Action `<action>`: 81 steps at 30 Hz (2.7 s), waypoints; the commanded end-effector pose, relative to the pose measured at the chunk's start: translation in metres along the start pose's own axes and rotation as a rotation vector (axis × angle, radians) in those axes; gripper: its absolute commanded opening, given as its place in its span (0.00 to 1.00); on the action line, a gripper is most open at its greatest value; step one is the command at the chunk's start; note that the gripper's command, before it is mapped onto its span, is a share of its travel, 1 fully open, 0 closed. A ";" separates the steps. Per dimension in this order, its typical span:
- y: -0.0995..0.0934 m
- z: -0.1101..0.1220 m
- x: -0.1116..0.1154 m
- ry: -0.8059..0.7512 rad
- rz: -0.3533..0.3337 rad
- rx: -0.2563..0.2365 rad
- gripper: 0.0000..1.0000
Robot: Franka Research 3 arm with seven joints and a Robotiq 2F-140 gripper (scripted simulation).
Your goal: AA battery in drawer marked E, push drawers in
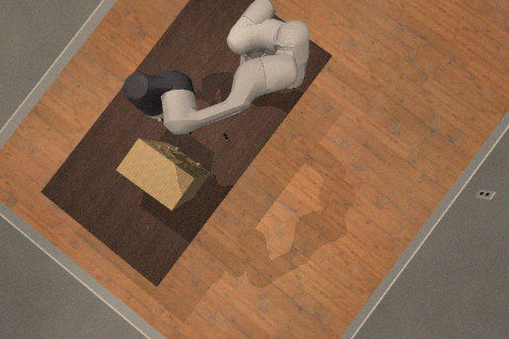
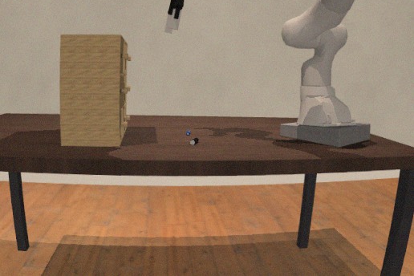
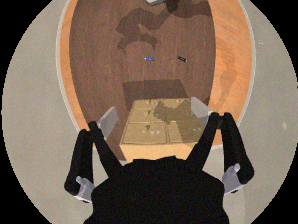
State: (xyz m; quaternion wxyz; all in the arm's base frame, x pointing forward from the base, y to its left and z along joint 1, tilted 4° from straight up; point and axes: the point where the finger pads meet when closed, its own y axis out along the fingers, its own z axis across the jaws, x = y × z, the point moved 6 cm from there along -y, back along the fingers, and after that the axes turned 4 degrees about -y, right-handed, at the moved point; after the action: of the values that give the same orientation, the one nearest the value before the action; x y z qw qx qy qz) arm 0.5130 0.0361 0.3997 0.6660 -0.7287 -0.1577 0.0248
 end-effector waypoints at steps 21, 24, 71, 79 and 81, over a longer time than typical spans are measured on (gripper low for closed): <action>-0.003 0.007 -0.012 0.070 0.151 0.042 1.00; -0.003 0.007 -0.012 0.070 0.151 0.042 1.00; -0.038 -0.031 -0.074 0.070 0.147 0.042 1.00; -0.032 -0.031 -0.073 0.071 0.087 0.035 1.00; -0.029 -0.031 -0.073 0.072 0.058 0.032 1.00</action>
State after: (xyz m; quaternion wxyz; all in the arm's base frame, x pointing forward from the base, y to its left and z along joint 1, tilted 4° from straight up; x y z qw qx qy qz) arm 0.4409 -0.0101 0.4203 0.6858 -0.7216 -0.0890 0.0307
